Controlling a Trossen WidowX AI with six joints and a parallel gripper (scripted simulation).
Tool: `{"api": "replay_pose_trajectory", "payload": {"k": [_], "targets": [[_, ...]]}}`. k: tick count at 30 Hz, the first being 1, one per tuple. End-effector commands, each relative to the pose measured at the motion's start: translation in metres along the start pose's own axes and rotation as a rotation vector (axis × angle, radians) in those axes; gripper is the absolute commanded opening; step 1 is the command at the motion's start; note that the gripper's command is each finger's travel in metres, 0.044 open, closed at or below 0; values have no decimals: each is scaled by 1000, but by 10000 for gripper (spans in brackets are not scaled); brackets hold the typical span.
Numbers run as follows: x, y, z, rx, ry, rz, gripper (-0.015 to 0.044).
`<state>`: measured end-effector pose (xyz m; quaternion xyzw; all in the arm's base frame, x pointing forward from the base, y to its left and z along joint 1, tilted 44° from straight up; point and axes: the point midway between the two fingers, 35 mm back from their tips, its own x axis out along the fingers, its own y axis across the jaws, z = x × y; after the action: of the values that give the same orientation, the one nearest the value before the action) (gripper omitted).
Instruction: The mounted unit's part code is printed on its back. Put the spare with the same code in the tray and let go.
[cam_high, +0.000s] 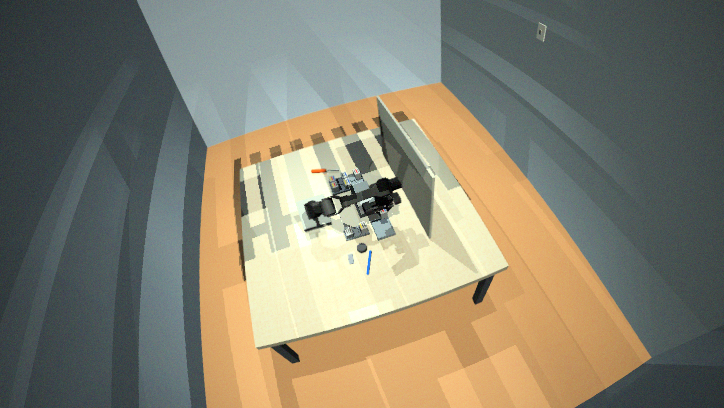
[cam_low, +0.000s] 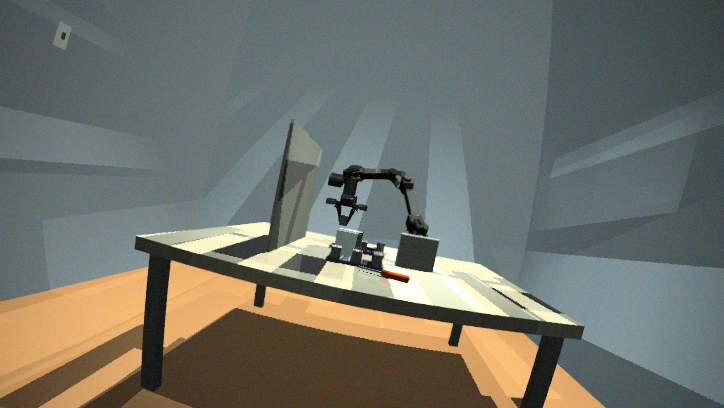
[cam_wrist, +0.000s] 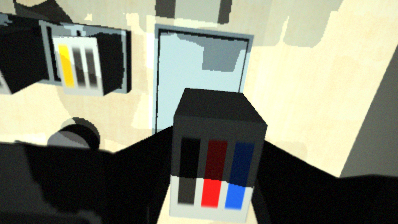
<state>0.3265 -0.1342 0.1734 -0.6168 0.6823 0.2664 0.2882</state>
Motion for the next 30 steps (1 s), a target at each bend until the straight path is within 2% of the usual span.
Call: {"api": "replay_pose_trajectory", "payload": {"k": [1,30], "targets": [[4,0,0,-1,0,0,0],[28,0,-1,0,-2,1,0]]}}
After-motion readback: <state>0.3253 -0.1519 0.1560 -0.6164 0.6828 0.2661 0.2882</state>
